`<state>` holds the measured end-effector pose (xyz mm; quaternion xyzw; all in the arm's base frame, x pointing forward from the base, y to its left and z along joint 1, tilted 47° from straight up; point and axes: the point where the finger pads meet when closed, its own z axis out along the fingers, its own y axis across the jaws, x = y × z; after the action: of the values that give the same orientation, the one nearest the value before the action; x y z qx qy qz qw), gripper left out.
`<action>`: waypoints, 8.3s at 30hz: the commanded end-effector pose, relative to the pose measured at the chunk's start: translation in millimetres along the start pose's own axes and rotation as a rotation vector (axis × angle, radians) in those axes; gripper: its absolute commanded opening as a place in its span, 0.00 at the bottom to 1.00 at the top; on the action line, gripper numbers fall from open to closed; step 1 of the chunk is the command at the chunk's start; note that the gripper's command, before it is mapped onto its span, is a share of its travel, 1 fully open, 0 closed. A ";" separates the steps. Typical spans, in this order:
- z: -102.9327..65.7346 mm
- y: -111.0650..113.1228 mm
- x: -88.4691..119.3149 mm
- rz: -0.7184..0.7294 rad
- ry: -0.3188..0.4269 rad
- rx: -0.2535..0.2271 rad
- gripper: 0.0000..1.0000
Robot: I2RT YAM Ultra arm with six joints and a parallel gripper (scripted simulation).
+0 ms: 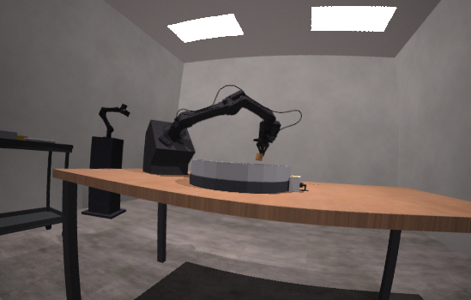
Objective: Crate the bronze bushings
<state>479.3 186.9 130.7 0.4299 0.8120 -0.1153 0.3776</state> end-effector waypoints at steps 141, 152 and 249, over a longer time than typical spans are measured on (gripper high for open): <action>-33.6 13.6 1.9 0.000 -0.008 -0.064 0.00; -33.6 13.6 1.9 0.000 -0.008 -0.064 0.00; 37.4 20.8 10.1 0.001 -0.004 -0.067 0.00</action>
<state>510.2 164.3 82.3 0.4253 0.8139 -0.1158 0.3786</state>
